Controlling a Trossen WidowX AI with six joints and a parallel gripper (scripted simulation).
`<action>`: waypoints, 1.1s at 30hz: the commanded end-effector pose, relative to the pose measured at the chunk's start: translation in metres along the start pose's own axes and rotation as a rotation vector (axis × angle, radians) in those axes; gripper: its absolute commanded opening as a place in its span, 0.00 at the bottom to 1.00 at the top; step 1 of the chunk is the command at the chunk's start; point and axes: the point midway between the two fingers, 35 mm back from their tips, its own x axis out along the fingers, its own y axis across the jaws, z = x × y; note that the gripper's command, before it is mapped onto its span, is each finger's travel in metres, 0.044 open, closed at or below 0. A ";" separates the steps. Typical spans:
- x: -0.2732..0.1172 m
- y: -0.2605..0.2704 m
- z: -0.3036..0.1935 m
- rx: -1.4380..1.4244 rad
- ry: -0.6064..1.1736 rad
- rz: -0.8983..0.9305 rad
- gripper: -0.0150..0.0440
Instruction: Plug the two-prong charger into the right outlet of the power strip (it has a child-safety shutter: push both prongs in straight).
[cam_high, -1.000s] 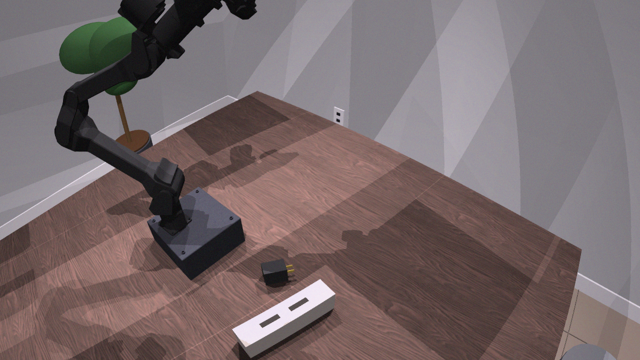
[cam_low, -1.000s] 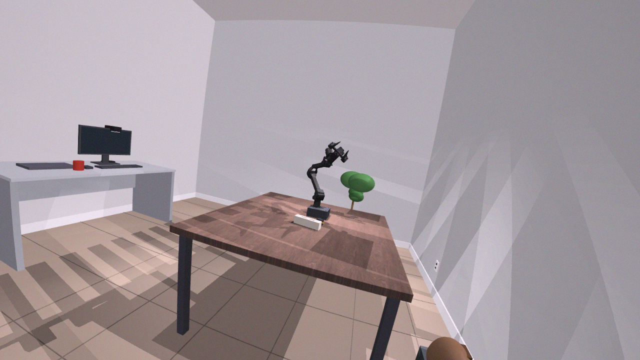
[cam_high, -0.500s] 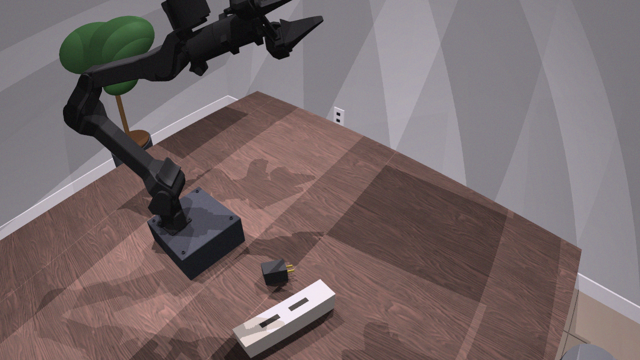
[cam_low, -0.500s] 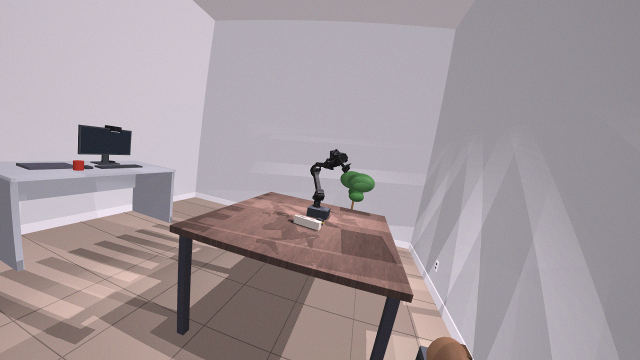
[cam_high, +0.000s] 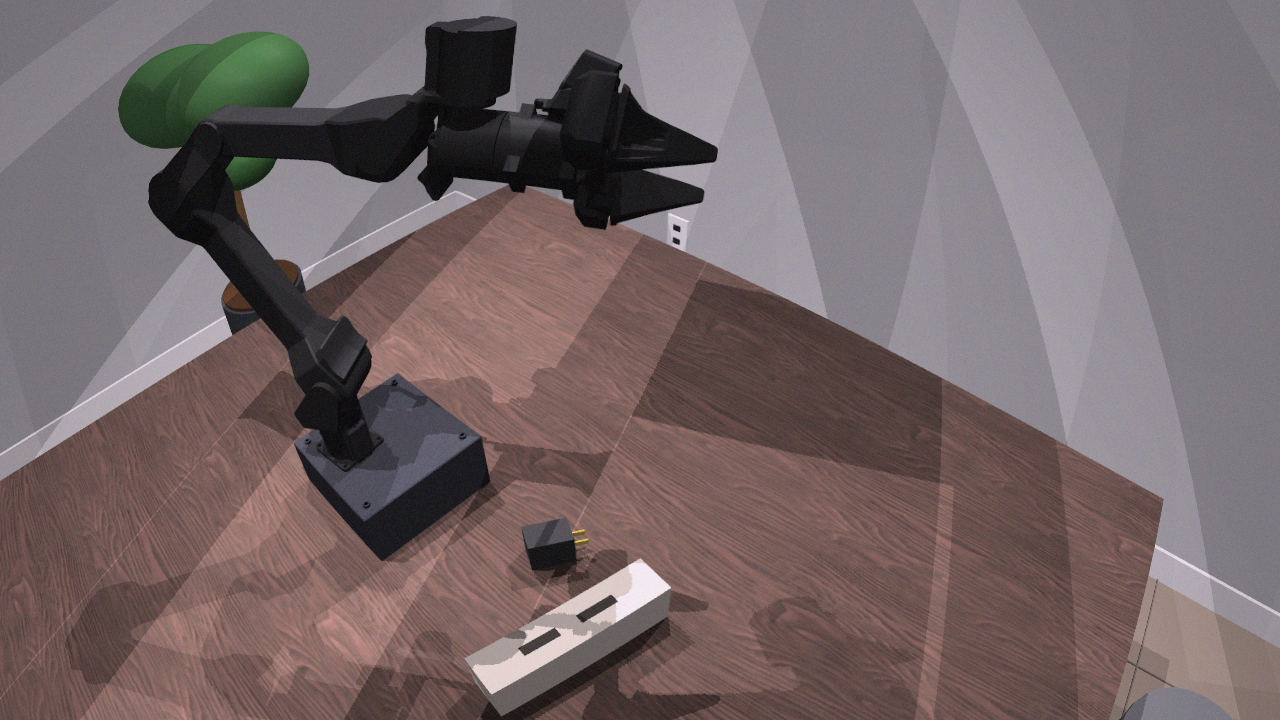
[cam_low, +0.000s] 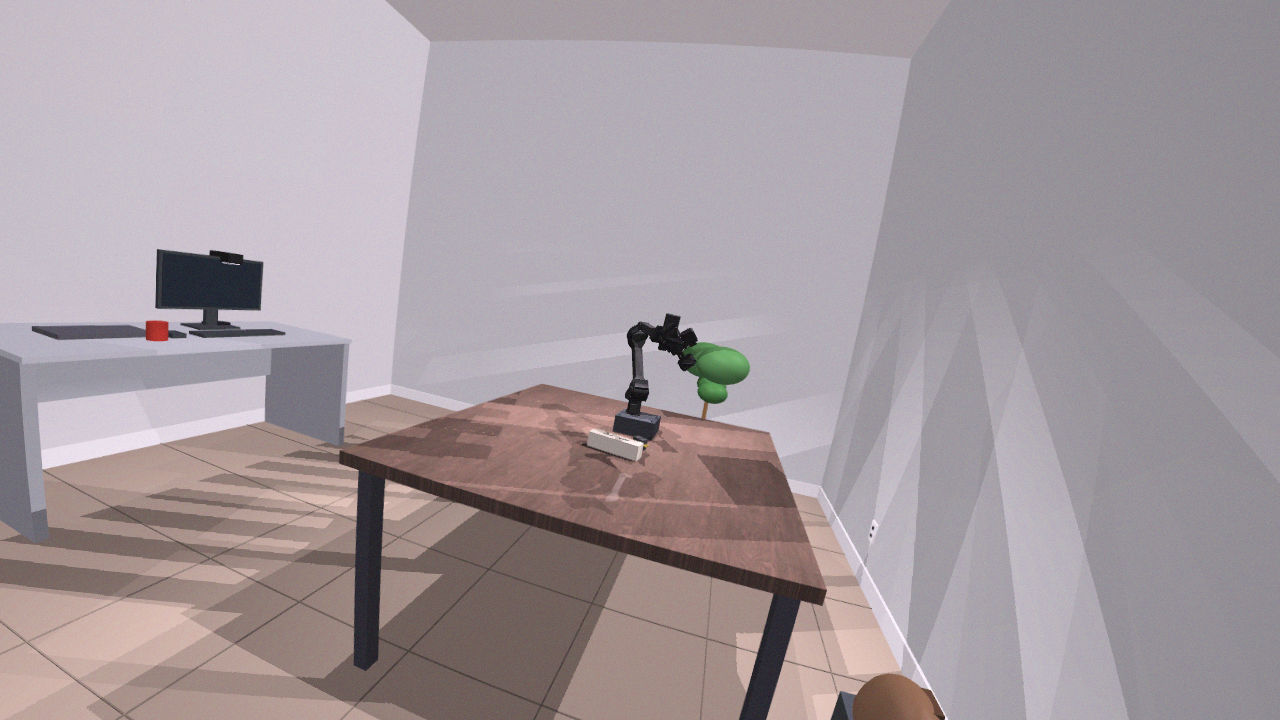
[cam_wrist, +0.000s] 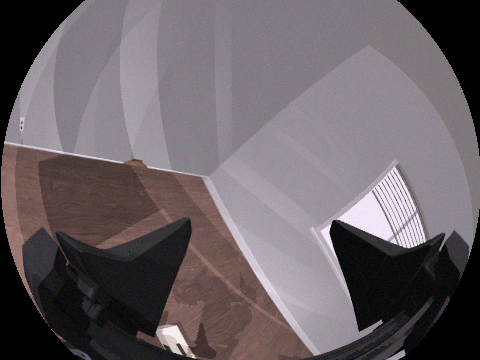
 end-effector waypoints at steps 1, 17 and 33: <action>0.012 0.014 -0.023 0.015 0.090 0.059 1.00; 0.029 0.076 -0.114 0.086 0.452 0.318 1.00; 0.006 0.131 -0.194 0.169 0.823 0.567 1.00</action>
